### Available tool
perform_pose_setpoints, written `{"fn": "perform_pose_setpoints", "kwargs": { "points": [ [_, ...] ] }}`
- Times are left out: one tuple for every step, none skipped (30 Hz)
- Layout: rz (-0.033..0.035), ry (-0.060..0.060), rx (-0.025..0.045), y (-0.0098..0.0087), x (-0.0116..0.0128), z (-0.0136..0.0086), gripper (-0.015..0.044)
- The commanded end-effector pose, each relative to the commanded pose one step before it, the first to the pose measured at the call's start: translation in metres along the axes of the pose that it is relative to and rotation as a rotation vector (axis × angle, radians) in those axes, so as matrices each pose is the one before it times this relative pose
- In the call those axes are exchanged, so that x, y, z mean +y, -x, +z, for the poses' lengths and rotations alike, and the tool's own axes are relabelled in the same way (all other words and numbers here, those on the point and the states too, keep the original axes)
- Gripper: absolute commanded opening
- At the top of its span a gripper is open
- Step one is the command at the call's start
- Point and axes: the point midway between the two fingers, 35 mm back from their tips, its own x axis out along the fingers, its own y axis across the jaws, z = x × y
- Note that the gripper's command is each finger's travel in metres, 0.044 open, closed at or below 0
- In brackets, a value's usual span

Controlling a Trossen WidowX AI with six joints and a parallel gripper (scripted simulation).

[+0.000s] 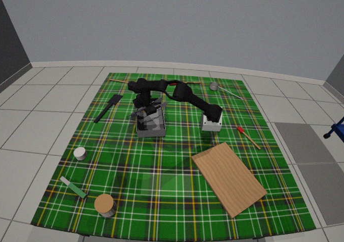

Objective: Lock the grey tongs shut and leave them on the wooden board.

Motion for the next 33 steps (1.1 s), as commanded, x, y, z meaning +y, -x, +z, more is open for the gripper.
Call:
{"fn": "perform_pose_setpoints", "kwargs": {
  "points": [
    [0.00523, -0.0055, 0.00417, 0.00024, 0.00113, -0.00118, 0.0168],
    [0.0, 0.0, 0.0, 0.0, 0.0, 0.0, 0.0161],
    [0.0, 0.0, 0.0, 0.0, 0.0, 0.0, 0.0155],
    [0.0, 0.0, 0.0, 0.0, 0.0, 0.0, 0.0148],
    [0.0, 0.0, 0.0, 0.0, 0.0, 0.0, 0.0141],
    [0.0, 0.0, 0.0, 0.0, 0.0, 0.0, 0.0135],
    [0.0, 0.0, 0.0, 0.0, 0.0, 0.0, 0.0128],
    [0.0, 0.0, 0.0, 0.0, 0.0, 0.0, 0.0121],
    [0.0, 0.0, 0.0, 0.0, 0.0, 0.0, 0.0115],
    [0.0, 0.0, 0.0, 0.0, 0.0, 0.0, 0.0108],
    [0.0, 0.0, 0.0, 0.0, 0.0, 0.0, 0.0101],
    [0.0, 0.0, 0.0, 0.0, 0.0, 0.0, 0.0095],
    [0.0, 0.0, 0.0, 0.0, 0.0, 0.0, 0.0088],
    [0.0, 0.0, 0.0, 0.0, 0.0, 0.0, 0.0081],
    [0.0, 0.0, 0.0, 0.0, 0.0, 0.0, 0.0075],
    [0.0, 0.0, 0.0, 0.0, 0.0, 0.0, 0.0068],
    [0.0, 0.0, 0.0, 0.0, 0.0, 0.0, 0.0061],
    [0.0, 0.0, 0.0, 0.0, 0.0, 0.0, 0.0055],
    [0.0, 0.0, 0.0, 0.0, 0.0, 0.0, 0.0048],
    [0.0, 0.0, 0.0, 0.0, 0.0, 0.0, 0.0041],
    [0.0, 0.0, 0.0, 0.0, 0.0, 0.0, 0.0035],
    [0.0, 0.0, 0.0, 0.0, 0.0, 0.0, 0.0028],
    [0.0, 0.0, 0.0, 0.0, 0.0, 0.0, 0.0021],
    [0.0, 0.0, 0.0, 0.0, 0.0, 0.0, 0.0015],
    [0.0, 0.0, 0.0, 0.0, 0.0, 0.0, -0.0012],
    [0.0, 0.0, 0.0, 0.0, 0.0, 0.0, -0.0038],
    [0.0, 0.0, 0.0, 0.0, 0.0, 0.0, -0.0064],
    [0.0, 0.0, 0.0, 0.0, 0.0, 0.0, -0.009],
    [0.0, 0.0, 0.0, 0.0, 0.0, 0.0, -0.0117],
    [0.0, 0.0, 0.0, 0.0, 0.0, 0.0, -0.0143],
    [-0.00021, -0.0002, 0.00012, 0.00224, -0.00044, 0.00032, -0.015],
    [-0.00035, -0.0004, 0.00021, 0.0041, -0.00076, 0.00056, -0.015],
    [-0.00046, -0.0007, 0.0003, 0.00611, -0.00104, 0.00075, -0.015]
  ]
}}
